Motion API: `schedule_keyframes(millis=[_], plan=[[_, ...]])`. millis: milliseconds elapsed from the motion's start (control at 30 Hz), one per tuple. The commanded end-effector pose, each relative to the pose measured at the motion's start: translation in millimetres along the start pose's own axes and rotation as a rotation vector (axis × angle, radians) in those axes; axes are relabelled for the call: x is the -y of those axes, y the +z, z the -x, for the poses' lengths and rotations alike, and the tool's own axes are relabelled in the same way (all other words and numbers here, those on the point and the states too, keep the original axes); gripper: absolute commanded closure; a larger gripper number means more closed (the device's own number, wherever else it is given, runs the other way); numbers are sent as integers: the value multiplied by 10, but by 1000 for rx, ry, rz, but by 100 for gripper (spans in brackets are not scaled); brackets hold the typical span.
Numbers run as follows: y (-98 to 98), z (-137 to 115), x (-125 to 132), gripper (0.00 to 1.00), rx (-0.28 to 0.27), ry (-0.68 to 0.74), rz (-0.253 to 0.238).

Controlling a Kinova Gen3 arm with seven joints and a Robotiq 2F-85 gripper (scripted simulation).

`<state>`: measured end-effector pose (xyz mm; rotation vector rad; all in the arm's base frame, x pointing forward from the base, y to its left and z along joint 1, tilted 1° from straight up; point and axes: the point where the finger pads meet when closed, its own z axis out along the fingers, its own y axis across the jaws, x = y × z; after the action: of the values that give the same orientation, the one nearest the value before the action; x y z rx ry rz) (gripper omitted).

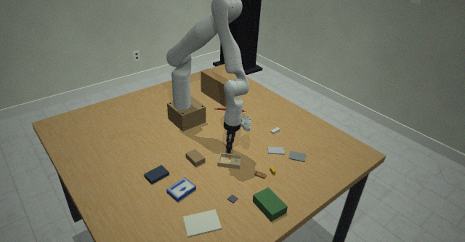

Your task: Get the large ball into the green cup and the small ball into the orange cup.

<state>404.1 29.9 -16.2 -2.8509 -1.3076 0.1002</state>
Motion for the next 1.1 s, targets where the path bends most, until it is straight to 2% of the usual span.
schedule_keyframes(millis=[0, 1067], plan=[[-7, 2, -10, 0, -2, 2, 1], [-33, -60, -167, 0, -55, 61, 15]])
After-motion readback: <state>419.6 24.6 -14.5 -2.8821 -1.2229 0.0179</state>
